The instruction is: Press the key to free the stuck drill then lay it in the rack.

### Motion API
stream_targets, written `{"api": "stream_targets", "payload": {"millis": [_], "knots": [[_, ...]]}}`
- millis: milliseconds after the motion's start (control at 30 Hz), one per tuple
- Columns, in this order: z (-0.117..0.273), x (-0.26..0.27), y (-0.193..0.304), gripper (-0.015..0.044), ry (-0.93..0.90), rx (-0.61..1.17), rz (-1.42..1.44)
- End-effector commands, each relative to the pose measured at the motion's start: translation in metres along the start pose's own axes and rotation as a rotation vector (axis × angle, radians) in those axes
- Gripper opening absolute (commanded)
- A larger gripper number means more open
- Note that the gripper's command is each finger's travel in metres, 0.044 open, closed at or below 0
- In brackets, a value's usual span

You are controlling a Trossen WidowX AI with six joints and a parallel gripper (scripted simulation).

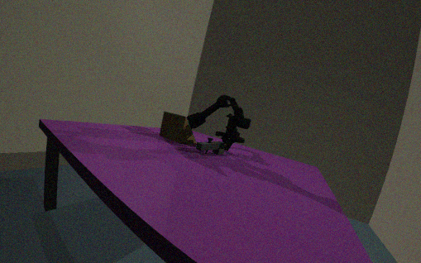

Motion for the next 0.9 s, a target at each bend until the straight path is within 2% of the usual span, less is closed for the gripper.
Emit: {"api": "stream_targets", "payload": {"millis": [0,867], "knots": [[0.0014,0.0,0.0,0.0,-0.001,0.003,0.001],[0.0043,0.0002,-0.0001,0.0,-0.002,0.005,0.001]]}}
Point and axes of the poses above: the point midway between the two fingers, 35 mm back from their tips, its own z axis back along the fingers, its own x axis across the jaws, y = z × x, the point moved 2 cm from there along z, back along the fingers, and after that the axes turned 3 degrees about z, right-handed, at the moved point
